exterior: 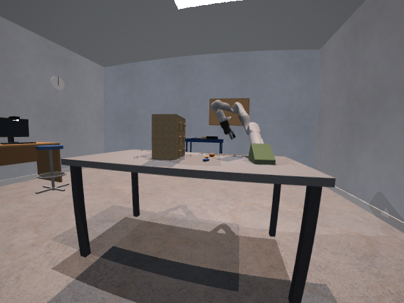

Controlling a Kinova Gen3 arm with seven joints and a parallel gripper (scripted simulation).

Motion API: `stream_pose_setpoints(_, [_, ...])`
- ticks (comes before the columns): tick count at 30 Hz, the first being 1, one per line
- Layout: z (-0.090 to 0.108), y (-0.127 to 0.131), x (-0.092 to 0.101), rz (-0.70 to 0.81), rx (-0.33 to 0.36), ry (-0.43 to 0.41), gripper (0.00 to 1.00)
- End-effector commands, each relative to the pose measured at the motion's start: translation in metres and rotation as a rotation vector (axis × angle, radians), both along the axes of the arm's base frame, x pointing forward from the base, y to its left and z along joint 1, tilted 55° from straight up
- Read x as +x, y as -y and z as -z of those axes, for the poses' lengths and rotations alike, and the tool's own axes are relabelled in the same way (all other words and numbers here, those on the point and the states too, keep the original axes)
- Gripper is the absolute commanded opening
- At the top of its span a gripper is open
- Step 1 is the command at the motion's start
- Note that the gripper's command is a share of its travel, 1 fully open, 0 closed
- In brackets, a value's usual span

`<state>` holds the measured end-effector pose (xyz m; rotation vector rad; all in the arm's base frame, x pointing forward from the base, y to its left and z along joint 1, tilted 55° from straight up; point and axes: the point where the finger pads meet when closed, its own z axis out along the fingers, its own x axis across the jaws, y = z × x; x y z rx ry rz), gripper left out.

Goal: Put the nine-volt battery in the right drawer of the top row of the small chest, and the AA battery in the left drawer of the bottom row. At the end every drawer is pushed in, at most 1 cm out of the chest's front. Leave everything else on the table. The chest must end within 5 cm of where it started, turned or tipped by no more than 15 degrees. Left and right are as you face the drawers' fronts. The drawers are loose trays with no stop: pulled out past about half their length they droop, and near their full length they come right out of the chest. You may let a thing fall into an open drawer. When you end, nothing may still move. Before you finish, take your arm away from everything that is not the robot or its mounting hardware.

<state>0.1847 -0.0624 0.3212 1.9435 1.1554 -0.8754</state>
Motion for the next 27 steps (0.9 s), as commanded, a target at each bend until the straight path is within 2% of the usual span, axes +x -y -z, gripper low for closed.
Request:
stream_pose_setpoints(1, [0.0, 0.0, 0.0, -0.001, 0.0, 0.0, 1.0])
stream_pose_setpoints(20, [0.0, -0.002, 0.001, -0.004, 0.001, 0.0, 1.0])
stream_pose_setpoints(24, [0.0, -0.014, 0.012, -0.033, 0.008, -0.007, 1.0])
stream_pose_setpoints(27, [0.0, -0.037, 0.029, -0.081, 0.018, -0.017, 1.0])
